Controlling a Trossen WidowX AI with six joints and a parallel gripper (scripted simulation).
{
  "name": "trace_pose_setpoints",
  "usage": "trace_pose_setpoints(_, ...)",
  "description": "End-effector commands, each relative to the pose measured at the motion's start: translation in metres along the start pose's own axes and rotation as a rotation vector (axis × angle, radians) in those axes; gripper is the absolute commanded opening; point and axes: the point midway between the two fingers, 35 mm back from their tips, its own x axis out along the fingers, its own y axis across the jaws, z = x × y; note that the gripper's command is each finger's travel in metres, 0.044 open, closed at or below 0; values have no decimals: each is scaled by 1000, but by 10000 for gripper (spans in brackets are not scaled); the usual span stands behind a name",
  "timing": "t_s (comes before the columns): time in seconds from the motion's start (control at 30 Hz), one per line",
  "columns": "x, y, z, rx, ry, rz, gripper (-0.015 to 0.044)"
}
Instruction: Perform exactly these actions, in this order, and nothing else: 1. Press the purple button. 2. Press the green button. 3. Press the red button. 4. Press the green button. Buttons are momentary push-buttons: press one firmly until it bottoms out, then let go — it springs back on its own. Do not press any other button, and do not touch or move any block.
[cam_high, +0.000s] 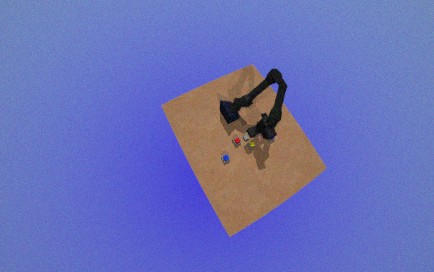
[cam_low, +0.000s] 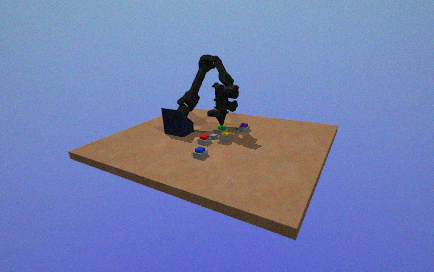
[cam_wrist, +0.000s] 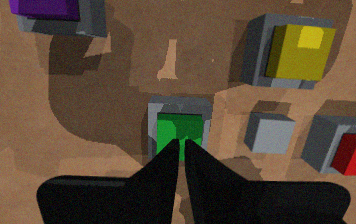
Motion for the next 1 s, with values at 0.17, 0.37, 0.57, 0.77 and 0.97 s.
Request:
trace_pose_setpoints(0.17,15,1,-1,5,3,7,20)
trace_pose_setpoints(0.37,16,1,-2,5,3,8,20)
trace_pose_setpoints(0.57,16,1,-2,5,3,8,20)
trace_pose_setpoints(0.77,16,1,-2,5,3,8,20)
trace_pose_setpoints(0.97,-15,1,-1,5,3,5,20)
